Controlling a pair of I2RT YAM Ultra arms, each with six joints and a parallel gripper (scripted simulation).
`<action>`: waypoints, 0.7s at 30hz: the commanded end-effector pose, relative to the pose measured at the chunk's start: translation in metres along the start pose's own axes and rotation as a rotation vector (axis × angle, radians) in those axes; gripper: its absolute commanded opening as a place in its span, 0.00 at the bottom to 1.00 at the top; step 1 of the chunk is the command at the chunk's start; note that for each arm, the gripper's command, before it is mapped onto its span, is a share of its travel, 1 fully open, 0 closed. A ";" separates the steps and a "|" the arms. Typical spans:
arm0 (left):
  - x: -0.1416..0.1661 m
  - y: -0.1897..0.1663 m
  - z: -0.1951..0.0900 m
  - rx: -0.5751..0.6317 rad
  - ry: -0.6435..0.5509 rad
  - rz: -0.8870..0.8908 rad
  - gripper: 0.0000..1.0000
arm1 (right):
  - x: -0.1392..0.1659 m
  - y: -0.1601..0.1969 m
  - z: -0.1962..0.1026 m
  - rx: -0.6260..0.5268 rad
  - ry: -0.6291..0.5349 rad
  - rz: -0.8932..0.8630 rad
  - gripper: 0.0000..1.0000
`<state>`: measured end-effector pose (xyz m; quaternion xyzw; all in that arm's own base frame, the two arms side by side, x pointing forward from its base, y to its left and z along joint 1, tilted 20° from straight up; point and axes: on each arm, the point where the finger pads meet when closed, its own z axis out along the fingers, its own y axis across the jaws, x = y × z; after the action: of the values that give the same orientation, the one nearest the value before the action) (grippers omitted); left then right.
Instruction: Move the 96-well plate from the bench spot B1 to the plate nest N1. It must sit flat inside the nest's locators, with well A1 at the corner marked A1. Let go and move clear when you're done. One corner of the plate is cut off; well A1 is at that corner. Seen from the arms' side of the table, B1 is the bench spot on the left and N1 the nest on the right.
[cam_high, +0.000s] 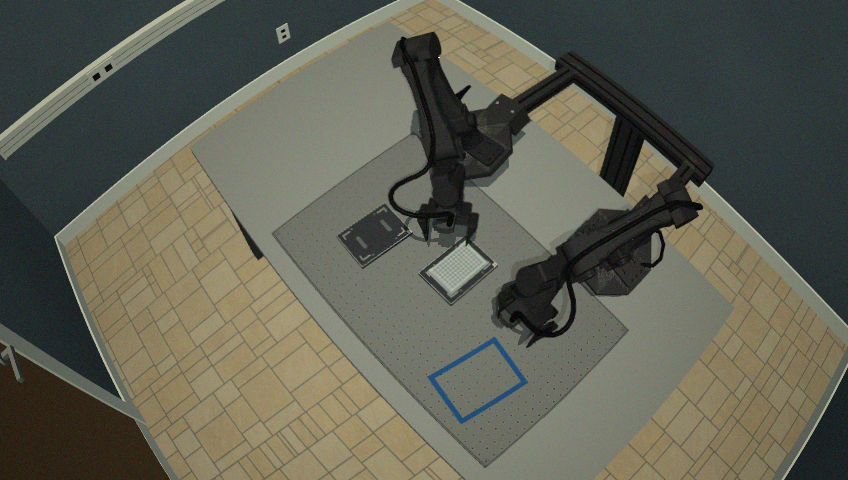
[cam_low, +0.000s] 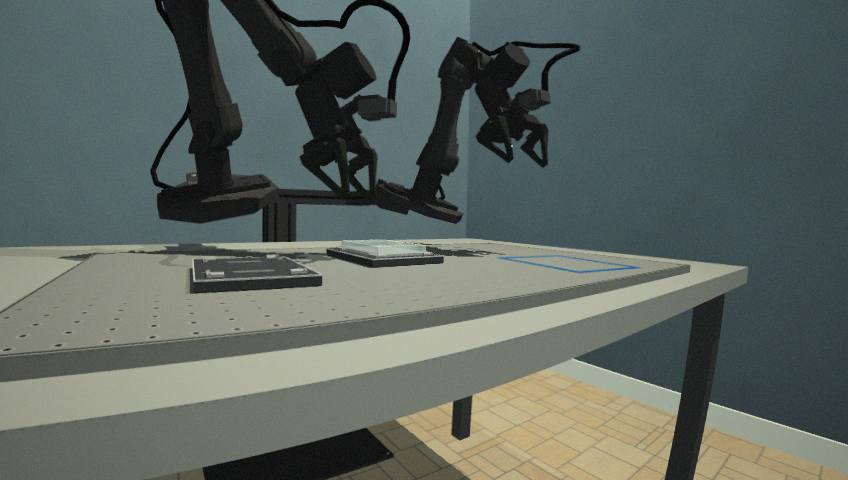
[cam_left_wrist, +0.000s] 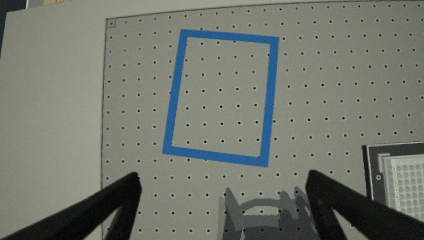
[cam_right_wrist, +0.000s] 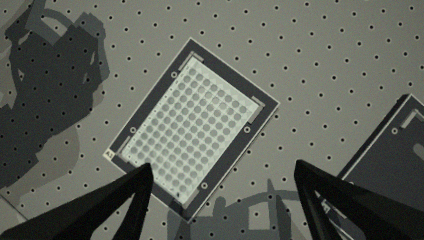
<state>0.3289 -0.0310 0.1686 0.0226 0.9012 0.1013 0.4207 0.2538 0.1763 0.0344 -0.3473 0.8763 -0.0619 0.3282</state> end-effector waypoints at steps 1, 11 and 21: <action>-0.022 0.003 0.000 0.154 -0.164 0.098 1.00 | 0.010 0.011 0.001 0.037 0.027 -0.024 1.00; -0.026 0.079 0.005 0.062 -0.232 0.034 1.00 | 0.016 0.028 0.000 0.007 0.035 -0.083 1.00; -0.016 0.104 0.012 0.021 -0.204 -0.005 1.00 | 0.016 0.028 0.000 0.006 0.035 -0.084 1.00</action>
<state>0.3448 0.0753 0.2022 0.0230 0.8512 0.1015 0.5144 0.2375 0.1920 0.0259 -0.3744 0.8650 -0.0752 0.3255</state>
